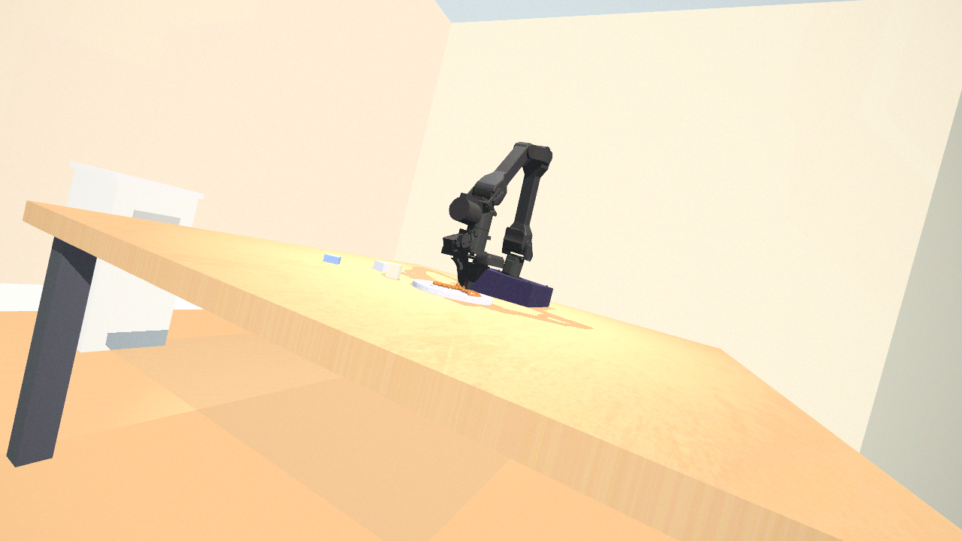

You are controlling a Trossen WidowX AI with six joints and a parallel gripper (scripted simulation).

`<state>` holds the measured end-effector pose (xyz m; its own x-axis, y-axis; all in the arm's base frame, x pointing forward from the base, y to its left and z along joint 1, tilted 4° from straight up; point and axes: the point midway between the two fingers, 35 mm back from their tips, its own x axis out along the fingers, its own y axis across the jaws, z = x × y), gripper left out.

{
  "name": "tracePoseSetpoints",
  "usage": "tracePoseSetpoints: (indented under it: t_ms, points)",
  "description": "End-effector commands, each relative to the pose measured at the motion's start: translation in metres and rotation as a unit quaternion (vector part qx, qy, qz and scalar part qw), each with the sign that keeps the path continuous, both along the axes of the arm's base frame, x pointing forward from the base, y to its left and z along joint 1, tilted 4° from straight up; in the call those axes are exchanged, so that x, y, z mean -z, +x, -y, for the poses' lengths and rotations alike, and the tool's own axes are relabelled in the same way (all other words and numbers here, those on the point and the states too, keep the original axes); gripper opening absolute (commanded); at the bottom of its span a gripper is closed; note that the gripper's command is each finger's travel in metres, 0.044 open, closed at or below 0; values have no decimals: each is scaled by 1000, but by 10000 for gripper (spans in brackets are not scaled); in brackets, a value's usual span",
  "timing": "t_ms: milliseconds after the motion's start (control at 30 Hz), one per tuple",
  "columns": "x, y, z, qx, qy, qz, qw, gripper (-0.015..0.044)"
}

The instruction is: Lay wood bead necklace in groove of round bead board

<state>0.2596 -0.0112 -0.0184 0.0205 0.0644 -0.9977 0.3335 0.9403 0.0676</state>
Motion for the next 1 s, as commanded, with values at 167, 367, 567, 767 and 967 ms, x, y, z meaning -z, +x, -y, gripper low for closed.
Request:
tracePoseSetpoints:
  t_ms: [167, 367, 567, 767, 967]
  points:
    - [1, 0, 0, 0, 0, 0, 1000, 0]
    - [1, 0, 0, 0, 0, 0, 1000, 0]
    - [1, 0, 0, 0, 0, 0, 1000, 0]
    - [1, 0, 0, 0, 0, 0, 1000, 0]
    - [1, 0, 0, 0, 0, 0, 1000, 0]
